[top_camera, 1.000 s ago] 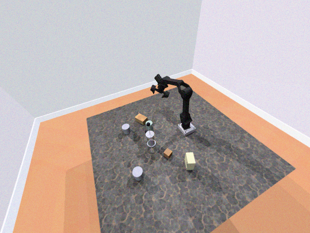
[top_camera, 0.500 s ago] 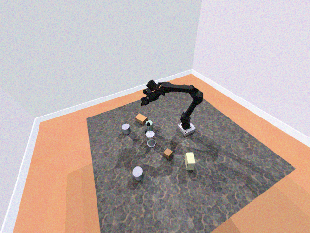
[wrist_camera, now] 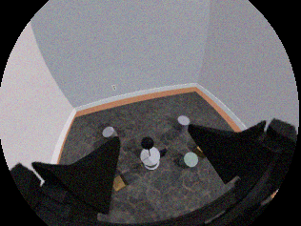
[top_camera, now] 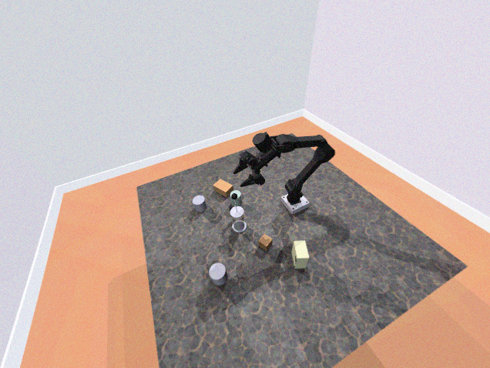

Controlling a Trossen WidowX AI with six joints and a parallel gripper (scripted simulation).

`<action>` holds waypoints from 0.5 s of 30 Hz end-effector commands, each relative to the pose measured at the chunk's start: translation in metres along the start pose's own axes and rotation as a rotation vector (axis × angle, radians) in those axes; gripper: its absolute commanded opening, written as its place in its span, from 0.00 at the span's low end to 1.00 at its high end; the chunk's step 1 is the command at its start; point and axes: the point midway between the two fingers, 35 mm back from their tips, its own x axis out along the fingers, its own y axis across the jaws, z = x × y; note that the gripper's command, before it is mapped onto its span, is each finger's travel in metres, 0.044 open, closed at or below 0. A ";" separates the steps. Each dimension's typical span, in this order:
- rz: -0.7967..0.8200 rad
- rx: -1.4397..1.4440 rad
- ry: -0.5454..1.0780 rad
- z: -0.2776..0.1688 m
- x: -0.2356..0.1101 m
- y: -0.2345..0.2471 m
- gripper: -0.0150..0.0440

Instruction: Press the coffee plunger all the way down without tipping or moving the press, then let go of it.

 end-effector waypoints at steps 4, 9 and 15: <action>0.030 -0.049 0.003 -0.028 0.014 0.008 1.00; 0.031 -0.049 0.003 -0.057 0.030 0.008 1.00; 0.033 -0.051 0.003 -0.055 0.031 0.008 1.00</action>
